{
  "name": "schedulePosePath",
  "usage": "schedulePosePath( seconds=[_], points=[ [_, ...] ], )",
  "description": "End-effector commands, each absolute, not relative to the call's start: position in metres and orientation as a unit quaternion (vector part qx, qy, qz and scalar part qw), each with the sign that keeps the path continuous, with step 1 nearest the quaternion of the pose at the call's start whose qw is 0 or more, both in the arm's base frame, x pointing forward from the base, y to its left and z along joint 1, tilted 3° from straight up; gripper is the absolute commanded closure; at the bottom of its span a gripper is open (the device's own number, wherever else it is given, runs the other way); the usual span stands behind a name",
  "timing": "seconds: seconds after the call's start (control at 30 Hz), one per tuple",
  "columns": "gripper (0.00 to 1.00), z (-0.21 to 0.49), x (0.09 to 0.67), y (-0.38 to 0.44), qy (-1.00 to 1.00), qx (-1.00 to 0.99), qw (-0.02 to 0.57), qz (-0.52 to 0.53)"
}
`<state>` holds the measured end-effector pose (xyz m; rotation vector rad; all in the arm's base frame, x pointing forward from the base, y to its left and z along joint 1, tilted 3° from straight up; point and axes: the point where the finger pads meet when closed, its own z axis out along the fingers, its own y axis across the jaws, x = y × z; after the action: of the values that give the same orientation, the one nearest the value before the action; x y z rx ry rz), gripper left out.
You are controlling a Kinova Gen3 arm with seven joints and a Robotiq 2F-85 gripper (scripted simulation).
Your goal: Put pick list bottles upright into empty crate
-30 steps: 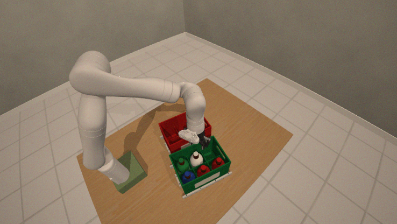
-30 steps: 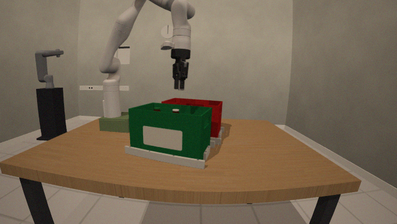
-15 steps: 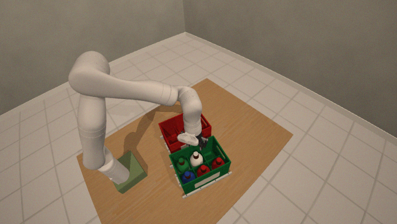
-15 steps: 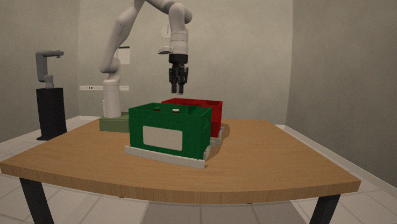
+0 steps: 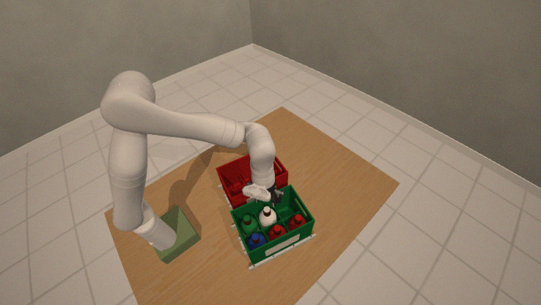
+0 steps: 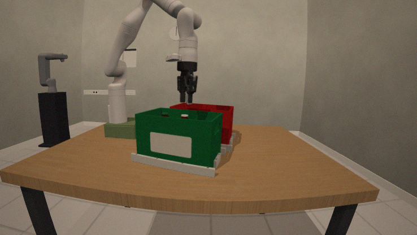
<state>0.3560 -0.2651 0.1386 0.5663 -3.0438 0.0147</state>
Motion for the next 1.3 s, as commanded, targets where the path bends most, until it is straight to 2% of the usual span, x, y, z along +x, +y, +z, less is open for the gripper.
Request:
schedulePosePath(
  seconds=[0.0, 1.27],
  points=[
    [0.33, 0.138, 0.356, -0.265, -0.983, 0.183, 0.022, 0.005],
    [0.33, 0.092, 0.355, -0.266, -0.983, 0.183, 0.022, 0.005]
  ],
)
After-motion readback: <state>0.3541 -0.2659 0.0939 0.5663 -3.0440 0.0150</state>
